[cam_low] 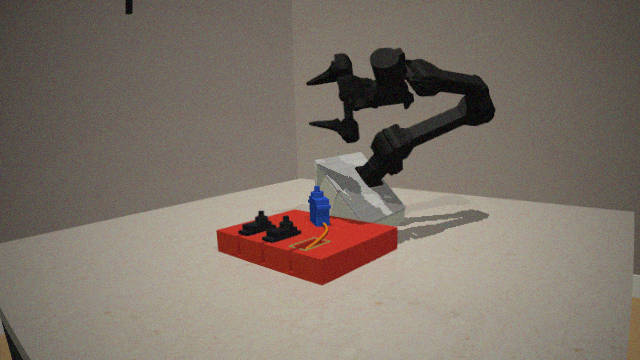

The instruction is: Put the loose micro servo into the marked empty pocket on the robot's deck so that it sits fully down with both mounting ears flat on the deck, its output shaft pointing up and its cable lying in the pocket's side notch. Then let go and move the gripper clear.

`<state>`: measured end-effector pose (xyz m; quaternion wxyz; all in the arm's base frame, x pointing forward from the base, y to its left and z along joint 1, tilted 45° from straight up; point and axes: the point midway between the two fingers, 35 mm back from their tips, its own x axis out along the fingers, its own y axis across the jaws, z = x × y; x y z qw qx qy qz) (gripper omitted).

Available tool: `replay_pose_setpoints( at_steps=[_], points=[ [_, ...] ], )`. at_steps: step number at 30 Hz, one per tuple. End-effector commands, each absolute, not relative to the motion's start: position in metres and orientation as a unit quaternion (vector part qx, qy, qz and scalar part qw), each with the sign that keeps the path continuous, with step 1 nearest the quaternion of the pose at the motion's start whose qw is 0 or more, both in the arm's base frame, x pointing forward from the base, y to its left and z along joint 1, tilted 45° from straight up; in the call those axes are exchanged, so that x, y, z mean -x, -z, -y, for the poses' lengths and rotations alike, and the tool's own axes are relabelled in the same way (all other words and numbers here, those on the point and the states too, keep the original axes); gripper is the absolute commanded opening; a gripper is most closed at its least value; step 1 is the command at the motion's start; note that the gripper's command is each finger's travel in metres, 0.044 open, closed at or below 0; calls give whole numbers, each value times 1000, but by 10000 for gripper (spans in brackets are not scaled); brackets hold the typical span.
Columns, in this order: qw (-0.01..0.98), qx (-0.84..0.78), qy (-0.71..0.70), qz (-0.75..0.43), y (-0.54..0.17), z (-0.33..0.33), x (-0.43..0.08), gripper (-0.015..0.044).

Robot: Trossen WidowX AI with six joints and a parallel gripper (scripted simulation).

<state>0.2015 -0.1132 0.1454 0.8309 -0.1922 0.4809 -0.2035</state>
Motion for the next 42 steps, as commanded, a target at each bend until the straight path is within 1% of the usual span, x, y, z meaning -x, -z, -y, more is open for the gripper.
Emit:
replay_pose_setpoints(
  at_steps=[1, 12, 22, 32, 42],
  points=[
    [820, 206, 155, -510, -137, 109, -206, 440],
    [778, 232, -13, -584, -105, 90, -210, 440],
    [737, 225, -178, -612, -81, 68, -211, 440],
    [703, 192, -340, -595, -64, 45, -211, 440],
    [685, 134, -478, -533, -56, 24, -215, 440]
  ],
)
